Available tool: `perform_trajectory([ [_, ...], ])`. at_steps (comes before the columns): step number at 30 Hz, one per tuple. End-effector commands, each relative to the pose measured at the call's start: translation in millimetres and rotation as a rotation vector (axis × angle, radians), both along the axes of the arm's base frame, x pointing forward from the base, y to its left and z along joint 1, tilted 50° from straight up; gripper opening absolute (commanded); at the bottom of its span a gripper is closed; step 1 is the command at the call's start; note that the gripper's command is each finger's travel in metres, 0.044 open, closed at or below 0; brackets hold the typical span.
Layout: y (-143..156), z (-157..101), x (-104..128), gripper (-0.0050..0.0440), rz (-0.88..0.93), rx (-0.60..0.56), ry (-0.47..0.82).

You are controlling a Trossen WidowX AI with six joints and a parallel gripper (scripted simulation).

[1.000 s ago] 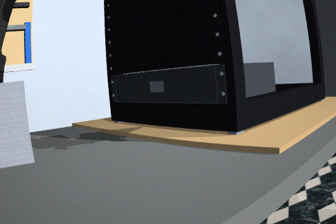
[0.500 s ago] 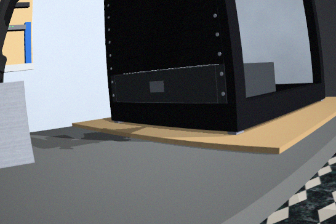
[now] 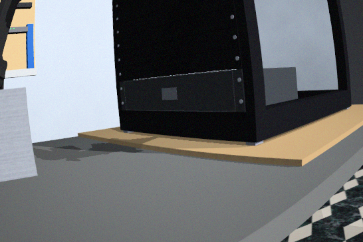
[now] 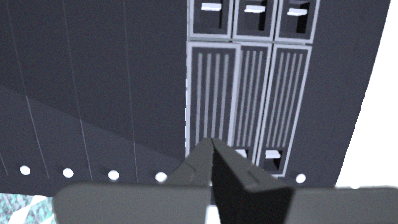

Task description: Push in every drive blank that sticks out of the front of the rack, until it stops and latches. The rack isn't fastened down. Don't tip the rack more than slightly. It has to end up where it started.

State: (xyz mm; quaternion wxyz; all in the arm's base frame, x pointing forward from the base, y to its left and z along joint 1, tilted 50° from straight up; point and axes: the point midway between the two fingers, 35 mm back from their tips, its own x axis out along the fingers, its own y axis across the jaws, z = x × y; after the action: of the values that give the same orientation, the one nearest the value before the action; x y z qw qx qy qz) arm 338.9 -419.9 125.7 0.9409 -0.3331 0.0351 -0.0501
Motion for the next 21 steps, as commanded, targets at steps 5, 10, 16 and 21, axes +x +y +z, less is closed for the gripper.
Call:
perform_trajectory([
  [5, -4.3, 11.8, 1.3, -0.0050, -0.004, -0.024, -0.013],
  [10, -4.3, 11.8, 1.3, -0.0050, -0.004, -0.024, -0.013],
  [16, -6.1, 10.8, 4.0, -0.0050, -0.004, -0.024, -0.013],
  [21, -7.2, 10.2, 5.7, -0.0050, -0.004, -0.024, -0.013],
])
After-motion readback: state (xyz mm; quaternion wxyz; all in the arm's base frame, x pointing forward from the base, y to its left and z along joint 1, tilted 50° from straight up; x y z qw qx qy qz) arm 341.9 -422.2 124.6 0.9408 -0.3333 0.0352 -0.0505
